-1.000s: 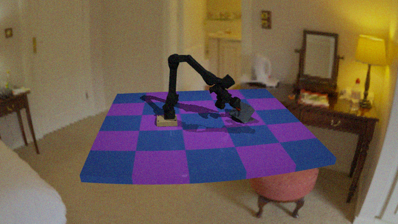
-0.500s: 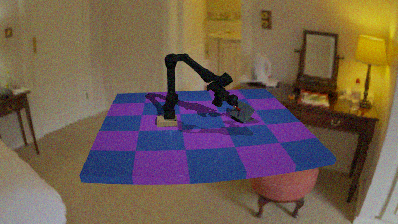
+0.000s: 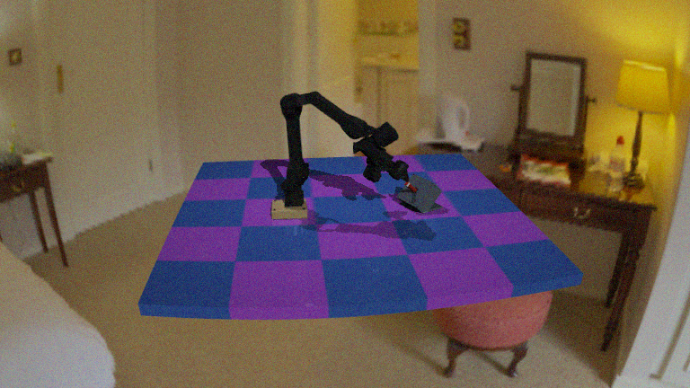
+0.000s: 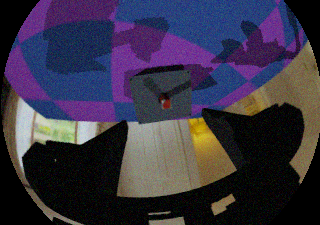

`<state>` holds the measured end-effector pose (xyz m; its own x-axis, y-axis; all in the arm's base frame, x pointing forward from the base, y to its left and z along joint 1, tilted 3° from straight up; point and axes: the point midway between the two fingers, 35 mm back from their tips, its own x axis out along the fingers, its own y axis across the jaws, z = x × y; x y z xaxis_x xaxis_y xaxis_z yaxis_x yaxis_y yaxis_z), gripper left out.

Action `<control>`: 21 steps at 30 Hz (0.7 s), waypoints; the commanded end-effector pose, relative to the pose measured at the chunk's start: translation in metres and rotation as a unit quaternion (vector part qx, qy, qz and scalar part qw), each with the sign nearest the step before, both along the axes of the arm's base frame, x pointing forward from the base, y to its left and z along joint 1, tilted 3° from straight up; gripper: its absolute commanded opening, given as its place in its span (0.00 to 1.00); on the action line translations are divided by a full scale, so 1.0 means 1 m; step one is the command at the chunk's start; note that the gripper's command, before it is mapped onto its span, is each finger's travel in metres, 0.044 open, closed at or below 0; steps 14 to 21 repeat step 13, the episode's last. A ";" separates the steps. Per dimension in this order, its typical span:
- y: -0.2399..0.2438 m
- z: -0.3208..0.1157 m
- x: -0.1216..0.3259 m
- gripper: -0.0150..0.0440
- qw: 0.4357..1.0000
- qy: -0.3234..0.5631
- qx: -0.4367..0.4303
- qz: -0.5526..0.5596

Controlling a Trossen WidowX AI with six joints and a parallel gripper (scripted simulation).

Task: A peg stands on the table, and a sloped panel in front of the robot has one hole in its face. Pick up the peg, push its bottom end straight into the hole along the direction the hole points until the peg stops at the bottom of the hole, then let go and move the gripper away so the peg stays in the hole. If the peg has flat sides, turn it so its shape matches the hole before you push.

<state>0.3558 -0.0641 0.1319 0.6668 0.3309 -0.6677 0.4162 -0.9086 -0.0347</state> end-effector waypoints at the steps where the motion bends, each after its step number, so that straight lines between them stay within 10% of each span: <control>1: -0.003 0.006 -0.006 1.00 1.000 -0.005 -0.001 0.002; 21: -0.008 0.014 -0.015 1.00 1.000 -0.005 -0.002 0.002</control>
